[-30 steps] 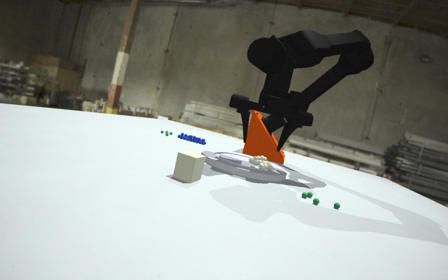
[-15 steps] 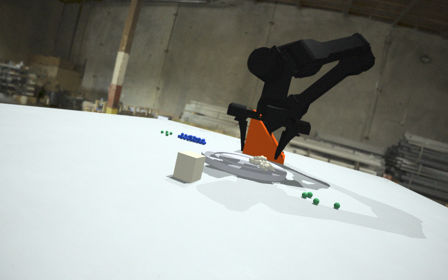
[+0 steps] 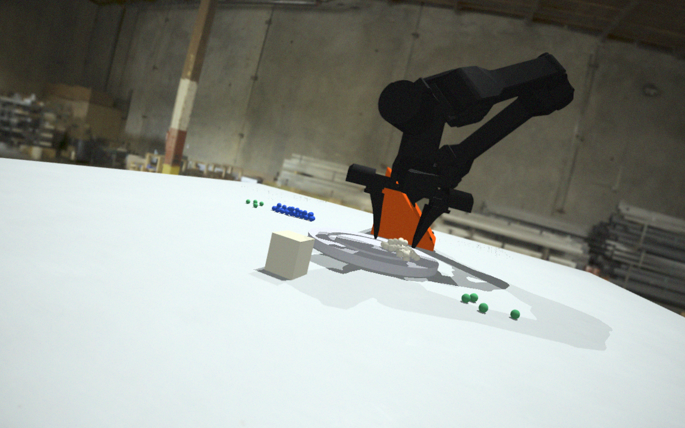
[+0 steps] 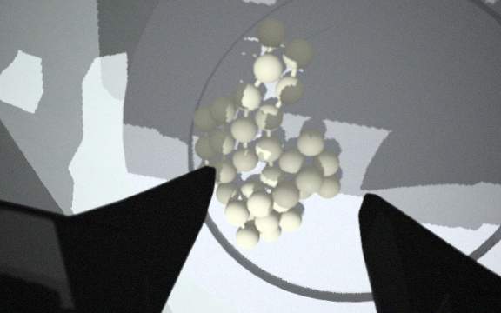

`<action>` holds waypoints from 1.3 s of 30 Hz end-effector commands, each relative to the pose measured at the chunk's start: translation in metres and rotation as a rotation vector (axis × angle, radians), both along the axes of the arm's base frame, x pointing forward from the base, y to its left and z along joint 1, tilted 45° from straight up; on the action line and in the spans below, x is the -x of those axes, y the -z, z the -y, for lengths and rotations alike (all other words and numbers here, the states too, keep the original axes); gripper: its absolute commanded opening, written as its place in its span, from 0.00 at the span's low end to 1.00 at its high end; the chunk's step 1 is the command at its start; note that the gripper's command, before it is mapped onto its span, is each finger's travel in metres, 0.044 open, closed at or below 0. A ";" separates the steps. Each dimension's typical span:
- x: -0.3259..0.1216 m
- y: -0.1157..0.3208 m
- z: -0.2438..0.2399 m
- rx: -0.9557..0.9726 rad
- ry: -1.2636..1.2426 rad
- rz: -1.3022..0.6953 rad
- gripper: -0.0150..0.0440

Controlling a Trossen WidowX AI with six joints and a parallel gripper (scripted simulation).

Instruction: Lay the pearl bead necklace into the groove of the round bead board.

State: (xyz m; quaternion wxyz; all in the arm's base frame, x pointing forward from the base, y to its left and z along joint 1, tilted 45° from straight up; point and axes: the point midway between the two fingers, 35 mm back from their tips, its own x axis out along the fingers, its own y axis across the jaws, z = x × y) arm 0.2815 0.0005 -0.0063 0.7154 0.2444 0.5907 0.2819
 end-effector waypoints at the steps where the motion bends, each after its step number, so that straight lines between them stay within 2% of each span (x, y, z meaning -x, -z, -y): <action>1: 0.000 0.000 0.000 0.000 0.000 0.001 0.50; 22: 0.000 0.000 0.000 0.000 0.000 0.001 0.26; 39: 0.003 -0.004 0.005 -0.005 0.003 -0.001 0.25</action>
